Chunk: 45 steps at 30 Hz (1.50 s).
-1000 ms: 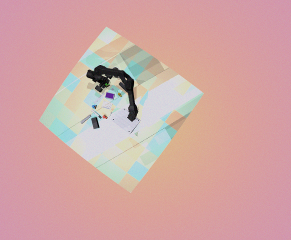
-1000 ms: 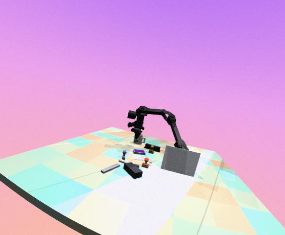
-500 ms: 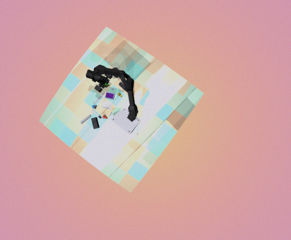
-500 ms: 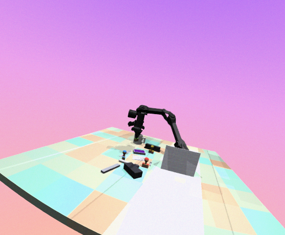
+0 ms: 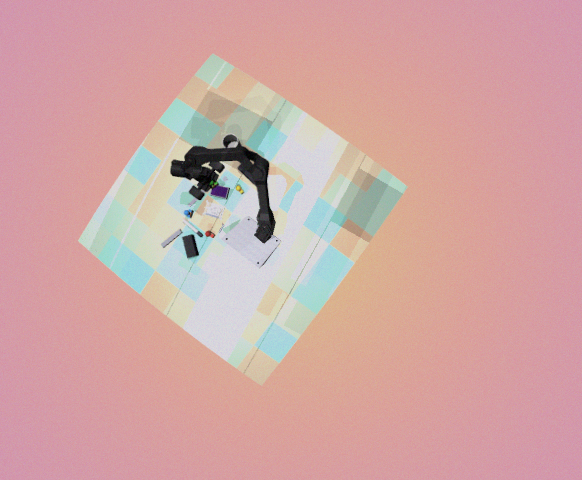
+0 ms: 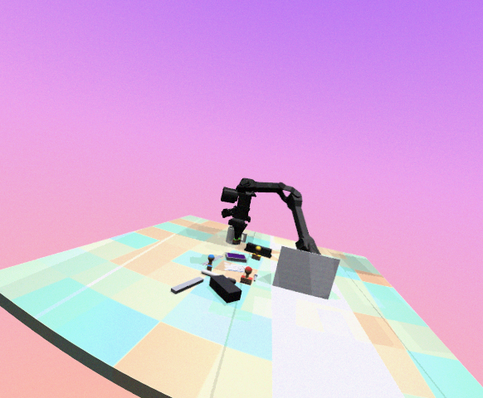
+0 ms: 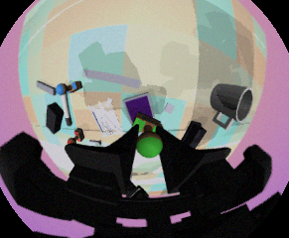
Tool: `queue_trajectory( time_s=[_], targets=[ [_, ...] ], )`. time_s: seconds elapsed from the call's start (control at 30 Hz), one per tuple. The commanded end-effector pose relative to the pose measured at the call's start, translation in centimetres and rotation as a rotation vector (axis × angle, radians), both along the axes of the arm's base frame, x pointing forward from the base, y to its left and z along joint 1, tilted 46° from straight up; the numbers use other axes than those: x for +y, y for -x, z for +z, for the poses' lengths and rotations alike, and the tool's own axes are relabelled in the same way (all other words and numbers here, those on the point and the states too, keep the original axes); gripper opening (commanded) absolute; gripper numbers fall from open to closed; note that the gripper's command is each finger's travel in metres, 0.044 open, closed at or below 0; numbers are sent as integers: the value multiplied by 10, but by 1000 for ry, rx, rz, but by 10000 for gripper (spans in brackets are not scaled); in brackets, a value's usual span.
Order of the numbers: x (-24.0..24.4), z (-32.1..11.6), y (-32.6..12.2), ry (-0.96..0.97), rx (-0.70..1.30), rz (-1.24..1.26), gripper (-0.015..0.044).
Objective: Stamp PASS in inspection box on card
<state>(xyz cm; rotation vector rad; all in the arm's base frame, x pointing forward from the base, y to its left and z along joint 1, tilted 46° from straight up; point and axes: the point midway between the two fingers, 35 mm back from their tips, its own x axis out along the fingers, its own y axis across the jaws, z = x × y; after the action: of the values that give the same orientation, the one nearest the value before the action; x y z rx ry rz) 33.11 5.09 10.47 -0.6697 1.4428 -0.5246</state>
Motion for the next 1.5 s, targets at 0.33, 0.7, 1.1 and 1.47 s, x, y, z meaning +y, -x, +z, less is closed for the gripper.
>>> queue_trajectory(
  time_s=[0.33, 0.7, 1.1, 1.47],
  targets=[
    [3, -10, 14, -6, -6, -4, 0],
    [-2, -15, 13, -5, -5, -3, 0],
    [-7, -21, 12, -5, -6, -3, 0],
    [-12, -26, 11, -5, -6, -3, 0]
  ],
)
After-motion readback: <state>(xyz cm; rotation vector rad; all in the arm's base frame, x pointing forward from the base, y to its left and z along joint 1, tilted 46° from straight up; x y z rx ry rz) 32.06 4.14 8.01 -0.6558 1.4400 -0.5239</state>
